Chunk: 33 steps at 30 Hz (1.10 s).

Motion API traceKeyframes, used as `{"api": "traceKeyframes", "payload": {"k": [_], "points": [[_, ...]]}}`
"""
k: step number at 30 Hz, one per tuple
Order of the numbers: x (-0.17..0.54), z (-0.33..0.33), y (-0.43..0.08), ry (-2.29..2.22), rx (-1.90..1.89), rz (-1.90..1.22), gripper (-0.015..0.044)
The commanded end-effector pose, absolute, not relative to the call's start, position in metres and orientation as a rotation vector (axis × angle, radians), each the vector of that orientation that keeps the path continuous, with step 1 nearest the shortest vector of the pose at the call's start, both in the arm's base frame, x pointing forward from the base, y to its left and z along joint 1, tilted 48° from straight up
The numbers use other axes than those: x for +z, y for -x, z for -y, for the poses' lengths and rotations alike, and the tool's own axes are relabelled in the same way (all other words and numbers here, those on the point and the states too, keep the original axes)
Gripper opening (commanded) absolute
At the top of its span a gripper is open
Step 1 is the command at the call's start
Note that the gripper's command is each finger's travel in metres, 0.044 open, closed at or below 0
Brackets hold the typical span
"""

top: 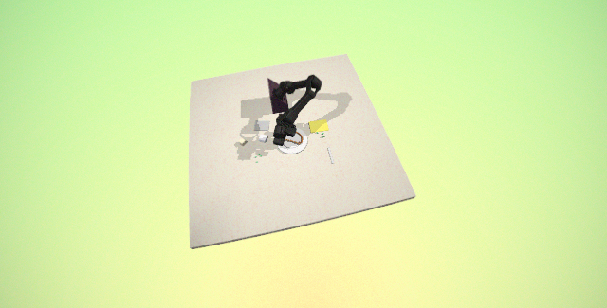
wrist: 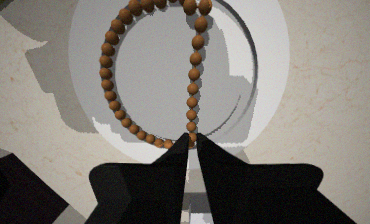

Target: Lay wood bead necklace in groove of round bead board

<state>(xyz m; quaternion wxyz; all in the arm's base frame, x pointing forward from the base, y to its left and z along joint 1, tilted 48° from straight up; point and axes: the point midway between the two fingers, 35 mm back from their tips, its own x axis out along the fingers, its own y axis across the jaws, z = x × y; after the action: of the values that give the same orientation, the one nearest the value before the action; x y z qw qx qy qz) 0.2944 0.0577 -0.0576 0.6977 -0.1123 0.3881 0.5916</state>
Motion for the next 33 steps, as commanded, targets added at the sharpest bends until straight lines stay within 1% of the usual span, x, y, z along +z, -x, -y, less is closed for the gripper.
{"api": "traceKeyframes", "payload": {"k": [1, 17, 33], "points": [[-0.057, -0.058, -0.294, 0.251, 1.32, -0.865, 0.0], [-0.053, -0.053, -0.294, 0.243, 1.316, -0.866, 0.0], [-0.064, -0.047, -0.3, 0.244, 1.315, -0.866, 0.0]]}}
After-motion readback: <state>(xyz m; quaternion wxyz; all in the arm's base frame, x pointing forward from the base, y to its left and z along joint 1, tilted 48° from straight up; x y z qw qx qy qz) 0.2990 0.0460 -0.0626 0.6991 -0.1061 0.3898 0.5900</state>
